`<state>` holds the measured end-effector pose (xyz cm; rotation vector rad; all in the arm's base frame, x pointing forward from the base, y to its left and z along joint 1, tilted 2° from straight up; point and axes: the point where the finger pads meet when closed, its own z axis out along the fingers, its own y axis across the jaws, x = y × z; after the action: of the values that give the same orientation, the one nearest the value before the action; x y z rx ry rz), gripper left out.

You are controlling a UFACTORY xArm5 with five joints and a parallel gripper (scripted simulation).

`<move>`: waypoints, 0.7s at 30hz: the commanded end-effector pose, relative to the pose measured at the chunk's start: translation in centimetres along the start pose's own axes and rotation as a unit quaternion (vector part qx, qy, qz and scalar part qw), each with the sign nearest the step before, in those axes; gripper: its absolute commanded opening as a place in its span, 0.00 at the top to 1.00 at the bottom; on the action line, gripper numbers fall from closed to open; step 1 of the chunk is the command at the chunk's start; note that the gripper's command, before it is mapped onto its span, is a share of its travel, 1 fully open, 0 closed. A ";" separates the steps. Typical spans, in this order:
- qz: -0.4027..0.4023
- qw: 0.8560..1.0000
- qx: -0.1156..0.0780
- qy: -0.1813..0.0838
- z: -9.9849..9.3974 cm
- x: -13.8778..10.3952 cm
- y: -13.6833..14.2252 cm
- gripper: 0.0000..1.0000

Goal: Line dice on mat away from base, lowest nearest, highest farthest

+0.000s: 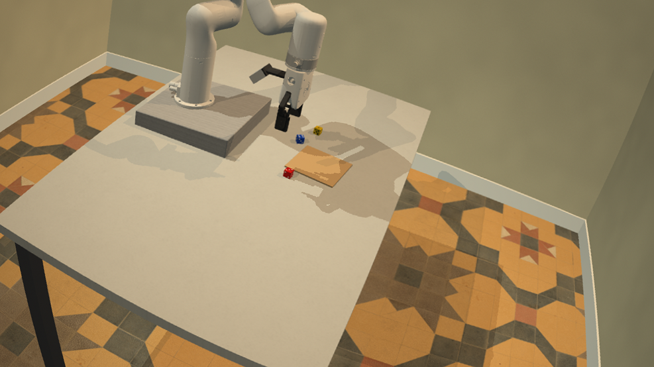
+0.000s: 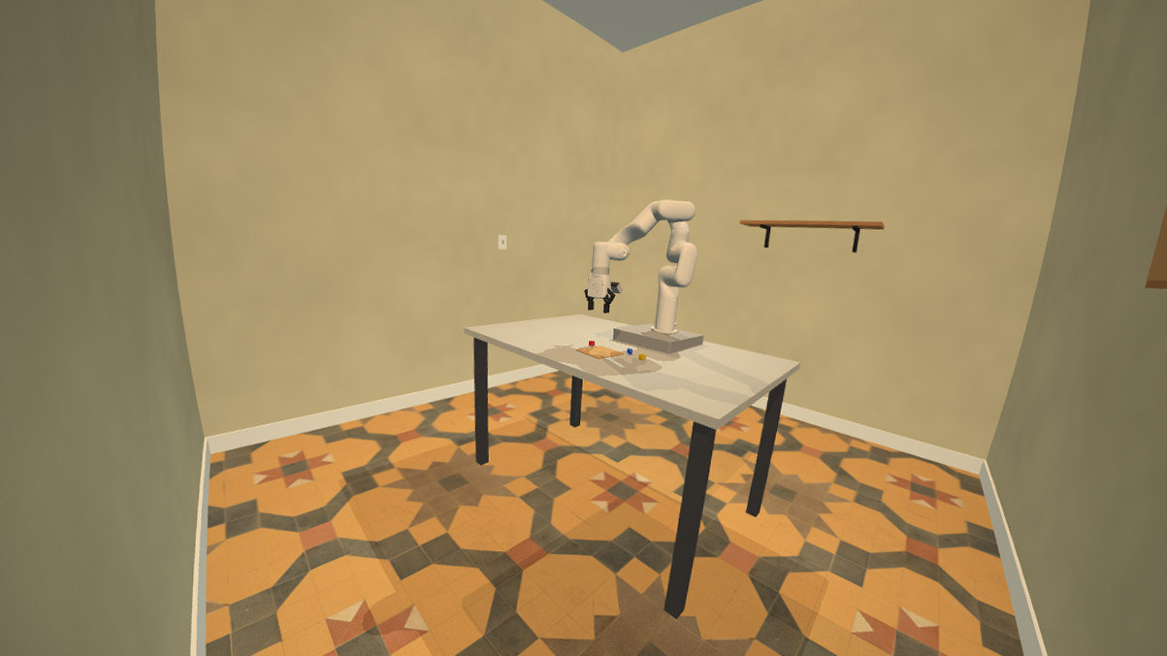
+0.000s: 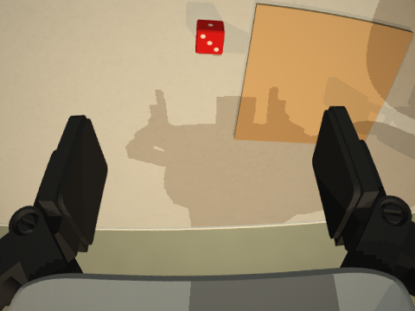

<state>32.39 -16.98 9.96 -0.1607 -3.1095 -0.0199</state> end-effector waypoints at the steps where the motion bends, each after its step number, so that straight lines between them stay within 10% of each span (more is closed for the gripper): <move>1: 0.000 1.000 0.000 -0.001 -0.1 -0.1 0.0 0.00; 11: 0.000 1.000 0.000 -0.001 0.6 -0.1 0.1 0.00; 21: 0.000 1.000 0.000 -0.001 7.8 -0.1 0.1 0.00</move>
<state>31.94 -16.60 5.43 -0.1610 -3.1051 -0.0228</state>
